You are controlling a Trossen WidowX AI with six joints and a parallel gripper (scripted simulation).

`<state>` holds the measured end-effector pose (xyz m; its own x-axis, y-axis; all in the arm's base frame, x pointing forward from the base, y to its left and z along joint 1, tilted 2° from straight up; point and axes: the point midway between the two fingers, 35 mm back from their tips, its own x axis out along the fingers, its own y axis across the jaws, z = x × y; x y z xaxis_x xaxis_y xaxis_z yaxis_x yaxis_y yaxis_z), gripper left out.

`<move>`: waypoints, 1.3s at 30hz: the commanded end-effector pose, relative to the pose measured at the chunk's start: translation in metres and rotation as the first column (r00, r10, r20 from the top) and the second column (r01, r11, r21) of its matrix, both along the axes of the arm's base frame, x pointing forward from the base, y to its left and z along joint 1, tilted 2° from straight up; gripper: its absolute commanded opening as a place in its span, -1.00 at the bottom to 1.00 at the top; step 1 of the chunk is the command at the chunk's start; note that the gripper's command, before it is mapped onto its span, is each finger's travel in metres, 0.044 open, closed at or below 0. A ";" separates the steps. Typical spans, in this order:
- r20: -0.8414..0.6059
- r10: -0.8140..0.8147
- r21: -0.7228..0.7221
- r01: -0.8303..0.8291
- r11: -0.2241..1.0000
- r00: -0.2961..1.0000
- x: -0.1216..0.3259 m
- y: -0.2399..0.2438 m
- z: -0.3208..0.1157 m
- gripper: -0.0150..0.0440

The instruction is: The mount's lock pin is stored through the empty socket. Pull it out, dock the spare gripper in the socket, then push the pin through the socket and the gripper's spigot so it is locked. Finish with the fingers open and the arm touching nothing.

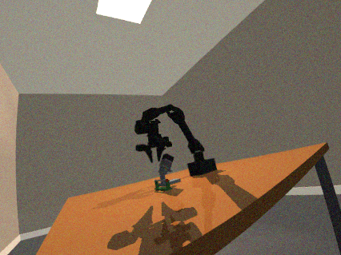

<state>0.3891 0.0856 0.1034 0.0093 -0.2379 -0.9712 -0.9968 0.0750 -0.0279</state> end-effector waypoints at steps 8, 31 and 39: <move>-0.002 0.031 0.026 -0.030 0.999 1.000 0.004 0.009 -0.017 0.12; -0.003 0.032 0.024 -0.032 0.999 0.999 0.003 0.012 -0.092 0.12; -0.003 0.032 0.024 -0.032 0.999 0.999 0.003 0.012 -0.105 0.12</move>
